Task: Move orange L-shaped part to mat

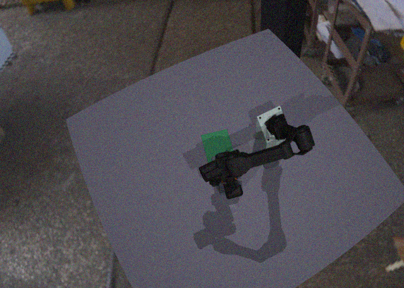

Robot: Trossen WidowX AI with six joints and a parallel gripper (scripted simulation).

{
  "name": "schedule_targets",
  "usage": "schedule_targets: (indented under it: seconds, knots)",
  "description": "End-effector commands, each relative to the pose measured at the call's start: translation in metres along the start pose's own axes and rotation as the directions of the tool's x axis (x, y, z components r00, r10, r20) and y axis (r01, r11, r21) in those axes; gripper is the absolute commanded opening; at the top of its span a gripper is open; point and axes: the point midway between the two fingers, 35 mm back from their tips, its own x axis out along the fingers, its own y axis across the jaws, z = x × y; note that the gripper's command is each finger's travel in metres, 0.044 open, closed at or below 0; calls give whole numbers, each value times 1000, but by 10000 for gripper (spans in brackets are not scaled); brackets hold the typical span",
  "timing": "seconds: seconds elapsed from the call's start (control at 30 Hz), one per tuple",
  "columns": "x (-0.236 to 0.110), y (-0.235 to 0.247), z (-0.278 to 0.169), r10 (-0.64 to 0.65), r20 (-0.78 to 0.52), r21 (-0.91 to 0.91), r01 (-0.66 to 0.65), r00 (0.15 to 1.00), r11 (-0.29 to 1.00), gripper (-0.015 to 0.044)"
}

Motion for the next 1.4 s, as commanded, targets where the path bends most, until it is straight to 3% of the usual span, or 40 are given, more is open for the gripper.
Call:
schedule_targets:
  seconds: [0.0,0.57,1.37]
  knots:
    - [7,-1,-1,2,-6,7,-2,1000,1000,180]
    - [34,0,-2,4,-6,7,-4,1000,1000,180]
    - [24,9,-2,5,-5,5,-5,1000,1000,180]
